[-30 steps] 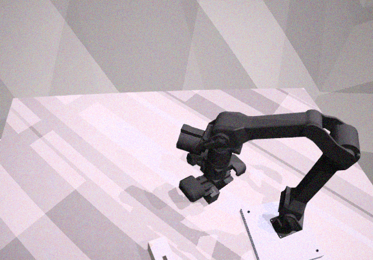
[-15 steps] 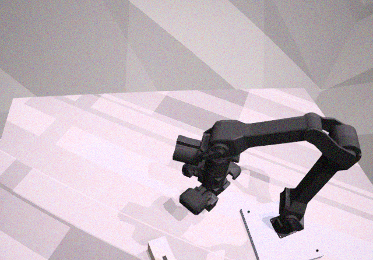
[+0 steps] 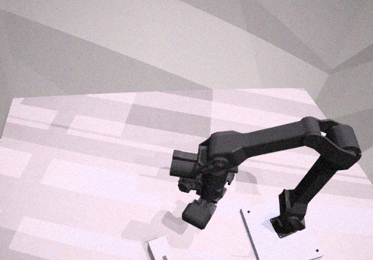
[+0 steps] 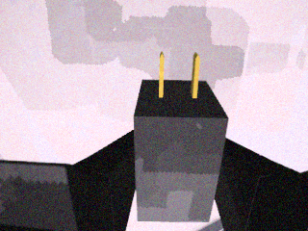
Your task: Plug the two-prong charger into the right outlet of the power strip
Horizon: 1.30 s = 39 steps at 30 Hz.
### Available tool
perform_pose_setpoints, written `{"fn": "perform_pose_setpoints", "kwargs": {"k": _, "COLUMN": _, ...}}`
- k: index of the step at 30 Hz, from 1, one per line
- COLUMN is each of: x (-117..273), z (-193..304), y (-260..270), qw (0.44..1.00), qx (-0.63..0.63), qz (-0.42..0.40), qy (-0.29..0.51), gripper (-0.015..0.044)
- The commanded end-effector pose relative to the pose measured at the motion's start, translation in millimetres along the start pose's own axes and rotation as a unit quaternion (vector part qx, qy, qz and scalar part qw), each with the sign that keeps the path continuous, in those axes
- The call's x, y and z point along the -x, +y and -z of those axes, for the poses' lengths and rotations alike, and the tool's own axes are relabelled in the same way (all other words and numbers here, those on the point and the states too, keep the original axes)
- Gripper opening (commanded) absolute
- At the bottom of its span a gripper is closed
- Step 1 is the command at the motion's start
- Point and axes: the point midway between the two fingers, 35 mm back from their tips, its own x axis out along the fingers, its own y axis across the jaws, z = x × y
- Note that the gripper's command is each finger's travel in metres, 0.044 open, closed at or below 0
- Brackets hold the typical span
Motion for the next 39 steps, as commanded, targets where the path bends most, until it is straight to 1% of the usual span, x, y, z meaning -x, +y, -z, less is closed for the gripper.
{"fn": "perform_pose_setpoints", "kwargs": {"k": 1, "x": -2.6, "z": 1.7, "y": 4.6, "qw": 1.000, "qx": 0.028, "qz": 0.004, "qy": -0.001, "gripper": 0.0000}}
{"fn": "perform_pose_setpoints", "kwargs": {"k": 20, "x": -13.9, "z": 16.8, "y": 33.0, "qw": 0.985, "qx": 0.172, "qz": 0.013, "qy": 0.000, "gripper": 0.0000}}
{"fn": "perform_pose_setpoints", "kwargs": {"k": 39, "x": -25.2, "z": 36.0, "y": 58.9, "qw": 0.950, "qx": 0.312, "qz": 0.021, "qy": 0.001, "gripper": 0.0000}}
